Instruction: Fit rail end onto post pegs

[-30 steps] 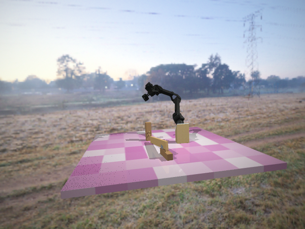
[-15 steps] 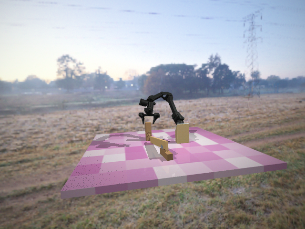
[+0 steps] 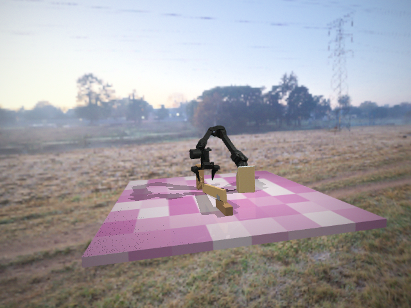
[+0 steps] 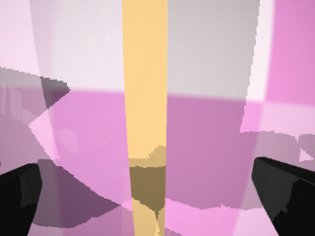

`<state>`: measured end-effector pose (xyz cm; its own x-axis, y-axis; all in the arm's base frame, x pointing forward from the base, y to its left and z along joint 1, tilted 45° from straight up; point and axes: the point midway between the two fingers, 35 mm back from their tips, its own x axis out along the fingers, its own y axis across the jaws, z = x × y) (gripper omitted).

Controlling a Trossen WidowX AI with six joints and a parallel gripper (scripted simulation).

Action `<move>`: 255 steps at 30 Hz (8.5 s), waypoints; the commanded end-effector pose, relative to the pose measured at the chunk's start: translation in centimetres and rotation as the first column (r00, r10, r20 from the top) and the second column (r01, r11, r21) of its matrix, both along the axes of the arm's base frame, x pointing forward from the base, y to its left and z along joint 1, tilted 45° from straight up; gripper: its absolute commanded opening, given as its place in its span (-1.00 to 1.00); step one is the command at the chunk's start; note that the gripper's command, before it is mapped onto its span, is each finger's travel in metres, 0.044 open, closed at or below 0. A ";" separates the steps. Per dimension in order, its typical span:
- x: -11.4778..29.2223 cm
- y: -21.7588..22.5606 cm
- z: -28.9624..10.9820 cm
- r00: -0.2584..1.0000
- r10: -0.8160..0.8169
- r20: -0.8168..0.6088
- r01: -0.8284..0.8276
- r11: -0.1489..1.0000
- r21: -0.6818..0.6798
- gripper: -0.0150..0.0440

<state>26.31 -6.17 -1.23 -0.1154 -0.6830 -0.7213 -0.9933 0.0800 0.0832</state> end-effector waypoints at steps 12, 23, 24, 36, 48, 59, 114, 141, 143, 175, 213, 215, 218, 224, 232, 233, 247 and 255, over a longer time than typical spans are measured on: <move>0.0 -1.3 -1.5 1.000 0.009 -0.018 -0.009 1.000 -0.009 1.00; -0.1 -2.5 -2.8 1.000 0.009 -0.018 -0.010 1.000 -0.008 1.00; -0.2 -2.7 -2.9 1.000 0.009 -0.018 -0.009 1.000 -0.008 1.00; -0.5 -4.0 -4.2 1.000 0.009 -0.019 -0.009 1.000 -0.011 1.00; -0.8 -5.1 -5.2 1.000 0.009 -0.020 -0.009 1.000 -0.014 0.91; -0.8 -5.1 -5.2 1.000 0.009 -0.020 -0.009 1.000 -0.014 -0.07; -0.4 -3.9 -4.0 1.000 0.009 -0.019 -0.009 1.000 -0.013 -0.49; -0.2 -2.9 -3.1 1.000 0.009 -0.019 -0.009 1.000 -0.012 -0.49; -0.1 -2.8 -3.0 1.000 0.009 -0.019 -0.009 1.000 -0.012 -0.49; 0.0 -2.0 -2.1 1.000 0.009 -0.019 -0.009 1.000 -0.012 -0.49; -0.2 -2.2 -2.3 1.000 0.009 -0.019 -0.009 1.000 -0.012 -0.49; -0.2 -2.2 -2.4 1.000 0.009 -0.019 -0.009 1.000 -0.012 -0.49; -0.2 -2.2 -2.4 1.000 0.009 -0.019 -0.009 1.000 -0.012 -0.49; -0.2 -2.2 -2.3 1.000 0.009 -0.019 -0.009 1.000 -0.012 -0.49; -0.2 -2.3 -2.2 1.000 0.009 -0.019 -0.009 1.000 -0.012 -0.49; -0.2 -2.4 -2.2 1.000 0.009 -0.019 -0.009 1.000 -0.012 -0.49; -0.2 -2.6 -1.8 1.000 0.009 -0.019 -0.009 1.000 -0.012 -0.49; -0.2 -2.7 -1.6 1.000 0.009 -0.019 -0.009 1.000 -0.012 -0.49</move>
<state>26.01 -8.86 -3.17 -0.1287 -0.6926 -0.7098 -0.9915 0.0769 0.1048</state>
